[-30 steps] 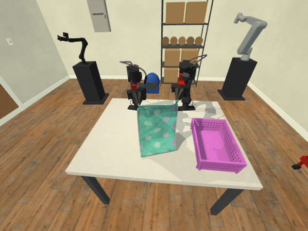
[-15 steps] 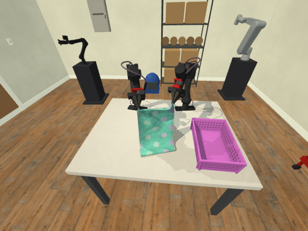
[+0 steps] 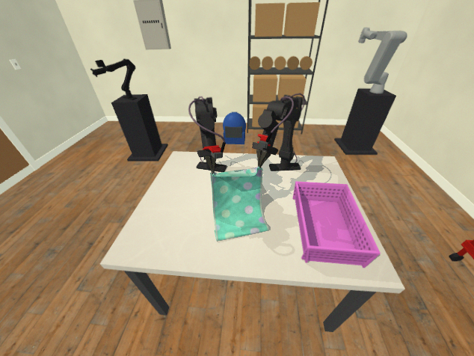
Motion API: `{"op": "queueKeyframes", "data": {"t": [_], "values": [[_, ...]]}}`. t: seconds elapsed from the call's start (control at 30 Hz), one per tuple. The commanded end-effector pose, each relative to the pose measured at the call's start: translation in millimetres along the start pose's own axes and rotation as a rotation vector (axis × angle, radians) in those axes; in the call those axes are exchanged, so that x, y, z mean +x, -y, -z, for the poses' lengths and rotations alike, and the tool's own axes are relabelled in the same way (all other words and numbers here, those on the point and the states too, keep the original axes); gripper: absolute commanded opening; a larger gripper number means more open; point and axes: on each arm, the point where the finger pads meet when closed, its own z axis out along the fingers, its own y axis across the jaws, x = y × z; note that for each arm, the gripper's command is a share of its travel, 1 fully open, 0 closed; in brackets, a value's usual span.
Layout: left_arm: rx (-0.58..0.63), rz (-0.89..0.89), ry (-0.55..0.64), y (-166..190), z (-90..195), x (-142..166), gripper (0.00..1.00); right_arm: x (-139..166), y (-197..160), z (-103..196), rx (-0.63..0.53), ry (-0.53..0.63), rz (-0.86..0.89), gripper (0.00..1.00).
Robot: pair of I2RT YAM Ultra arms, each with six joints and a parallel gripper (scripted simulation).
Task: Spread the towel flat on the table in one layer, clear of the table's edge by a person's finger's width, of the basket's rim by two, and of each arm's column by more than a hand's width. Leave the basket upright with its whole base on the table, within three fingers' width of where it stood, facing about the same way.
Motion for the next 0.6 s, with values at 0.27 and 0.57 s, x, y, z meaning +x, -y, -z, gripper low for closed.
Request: {"op": "queueKeyframes", "data": {"t": [0.27,0.57], "values": [[0.057,-0.085,-0.001,40.9,-7.3,68.6,0.0,88.8,11.2,-1.3,0.026,-0.04,-0.012,0.0],[0.096,-0.14,-0.001,62.3,-19.8,105.7,0.0,133.2,12.6,-7.3,0.03,-0.041,-0.017,0.0]]}}
